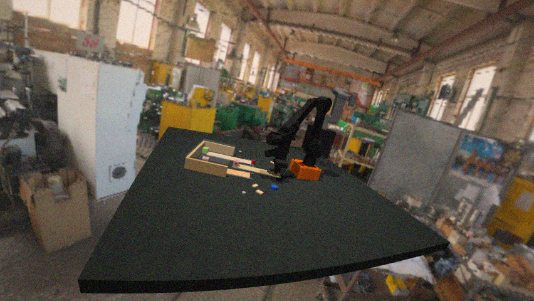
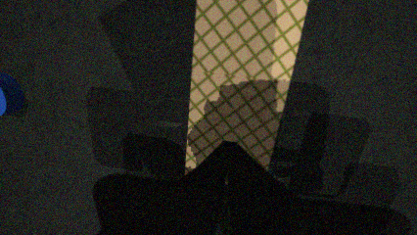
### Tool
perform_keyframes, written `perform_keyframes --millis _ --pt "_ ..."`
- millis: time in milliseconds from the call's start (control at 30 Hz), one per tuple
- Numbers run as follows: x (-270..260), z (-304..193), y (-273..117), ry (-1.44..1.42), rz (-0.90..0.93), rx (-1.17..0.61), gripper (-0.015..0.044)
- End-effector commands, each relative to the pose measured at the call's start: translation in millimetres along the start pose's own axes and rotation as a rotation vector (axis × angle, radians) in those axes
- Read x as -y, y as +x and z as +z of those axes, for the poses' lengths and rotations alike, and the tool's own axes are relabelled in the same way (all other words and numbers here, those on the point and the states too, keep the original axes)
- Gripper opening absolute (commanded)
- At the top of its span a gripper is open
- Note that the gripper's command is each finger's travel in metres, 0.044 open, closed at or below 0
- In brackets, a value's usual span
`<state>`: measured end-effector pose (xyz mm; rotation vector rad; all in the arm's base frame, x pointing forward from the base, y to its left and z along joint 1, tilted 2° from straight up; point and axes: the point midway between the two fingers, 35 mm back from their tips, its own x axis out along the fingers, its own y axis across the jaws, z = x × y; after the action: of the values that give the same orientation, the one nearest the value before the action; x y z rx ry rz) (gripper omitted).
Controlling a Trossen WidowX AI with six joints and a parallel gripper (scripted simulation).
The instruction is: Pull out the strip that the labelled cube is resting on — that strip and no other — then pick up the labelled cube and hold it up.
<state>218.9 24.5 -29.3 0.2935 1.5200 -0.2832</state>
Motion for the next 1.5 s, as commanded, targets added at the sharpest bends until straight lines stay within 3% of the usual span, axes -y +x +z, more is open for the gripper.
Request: perform_keyframes --millis 0,1467 --pt "3.8 -17.5 5.6 0.0 -0.011 -0.038 0.0" --pt "3.9 -24.8 5.4 0.0 -0.011 -0.039 0.0"
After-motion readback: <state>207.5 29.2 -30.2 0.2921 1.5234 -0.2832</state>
